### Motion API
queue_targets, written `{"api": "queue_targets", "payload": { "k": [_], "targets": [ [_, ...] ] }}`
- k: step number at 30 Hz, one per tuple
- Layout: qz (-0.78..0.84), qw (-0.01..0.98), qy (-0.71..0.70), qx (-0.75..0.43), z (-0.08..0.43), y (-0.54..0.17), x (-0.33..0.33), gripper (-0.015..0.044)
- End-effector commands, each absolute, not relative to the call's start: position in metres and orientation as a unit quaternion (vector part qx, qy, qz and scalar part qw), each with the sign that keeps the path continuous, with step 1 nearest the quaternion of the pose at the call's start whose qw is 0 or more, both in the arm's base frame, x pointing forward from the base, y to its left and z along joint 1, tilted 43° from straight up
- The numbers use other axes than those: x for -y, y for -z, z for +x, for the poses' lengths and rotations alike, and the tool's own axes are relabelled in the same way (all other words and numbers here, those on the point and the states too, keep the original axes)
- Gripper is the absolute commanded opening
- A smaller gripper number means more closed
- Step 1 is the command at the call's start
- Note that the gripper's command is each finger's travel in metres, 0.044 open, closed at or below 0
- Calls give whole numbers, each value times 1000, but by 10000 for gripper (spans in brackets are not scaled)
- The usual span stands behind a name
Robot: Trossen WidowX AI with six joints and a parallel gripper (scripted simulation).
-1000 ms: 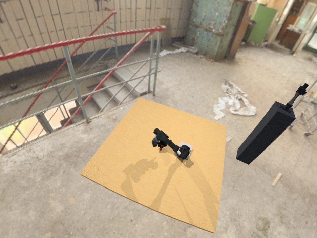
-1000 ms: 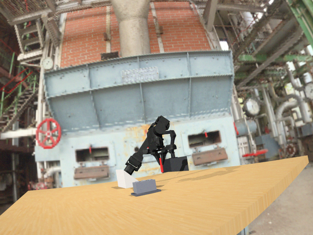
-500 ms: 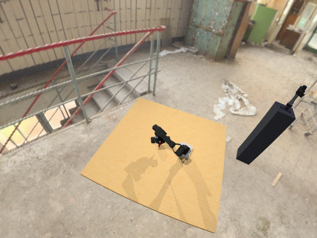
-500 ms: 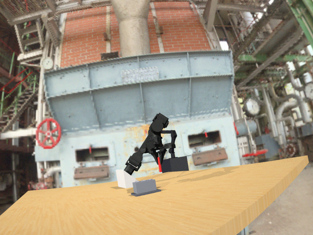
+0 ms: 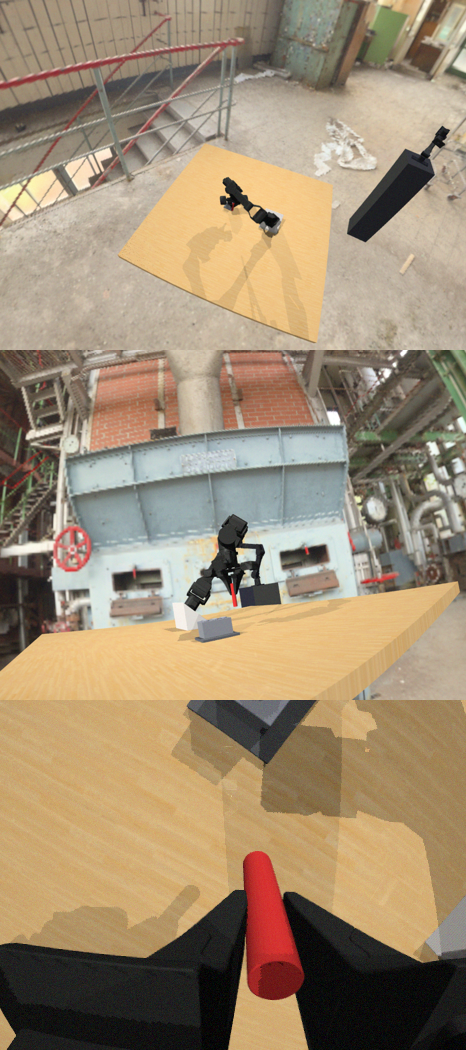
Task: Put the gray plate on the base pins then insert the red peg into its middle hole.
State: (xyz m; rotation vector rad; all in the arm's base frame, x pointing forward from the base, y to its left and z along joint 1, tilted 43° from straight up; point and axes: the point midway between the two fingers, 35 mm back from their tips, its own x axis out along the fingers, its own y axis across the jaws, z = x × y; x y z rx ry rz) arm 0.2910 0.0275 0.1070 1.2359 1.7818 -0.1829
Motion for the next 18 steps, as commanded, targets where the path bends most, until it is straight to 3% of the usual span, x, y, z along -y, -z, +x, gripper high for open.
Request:
{"api": "queue_targets", "payload": {
  "k": [1,18],
  "targets": [
    [500,464,74,-728,298,-100,-22,0],
    [500,463,73,-728,329,-69,8,0]
  ]
}}
